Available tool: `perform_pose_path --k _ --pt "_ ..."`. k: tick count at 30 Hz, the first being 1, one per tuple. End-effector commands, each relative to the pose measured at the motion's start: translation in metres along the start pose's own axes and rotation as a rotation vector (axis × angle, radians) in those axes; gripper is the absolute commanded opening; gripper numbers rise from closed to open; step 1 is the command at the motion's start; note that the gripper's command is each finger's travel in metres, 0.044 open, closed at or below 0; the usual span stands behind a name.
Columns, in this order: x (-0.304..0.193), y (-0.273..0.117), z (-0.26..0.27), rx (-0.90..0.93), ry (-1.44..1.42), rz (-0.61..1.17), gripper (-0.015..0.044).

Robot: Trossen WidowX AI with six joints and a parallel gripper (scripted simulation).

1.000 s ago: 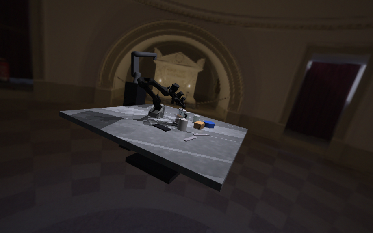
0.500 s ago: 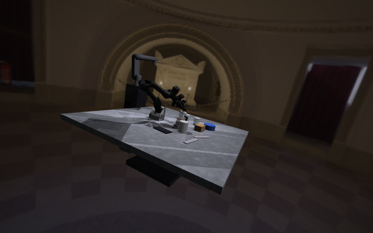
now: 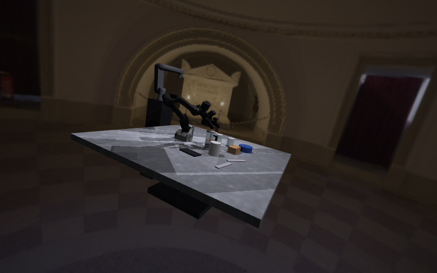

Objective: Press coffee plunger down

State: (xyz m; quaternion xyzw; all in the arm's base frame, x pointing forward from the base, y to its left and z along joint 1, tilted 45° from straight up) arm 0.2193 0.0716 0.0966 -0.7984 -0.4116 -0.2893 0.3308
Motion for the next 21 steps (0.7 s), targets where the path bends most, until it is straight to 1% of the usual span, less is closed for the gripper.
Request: perform_pose_path --k 1,4,9,13,18,21 --pt "0.002 0.000 0.001 0.006 0.019 -0.003 0.0440" --pt "0.018 -0.006 0.005 0.033 0.075 -0.044 0.0440" --pt "0.024 -0.016 0.010 0.040 0.061 -0.009 0.0440" --pt "0.034 -0.035 0.011 0.033 0.034 0.022 0.0440" --pt "0.051 -0.062 -0.001 0.006 -0.008 0.019 0.0440" --pt "0.053 -0.066 -0.003 0.002 -0.014 0.015 0.0440"
Point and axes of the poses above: the point midway between the two fingers, 35 mm back from their tips, its own y axis out along the fingers, its own z axis across the jaws, x = y × z, the point moved 5 cm from there along -y, back along the fingers, and after that the axes turned 6 degrees about y, right-handed, at the moved point
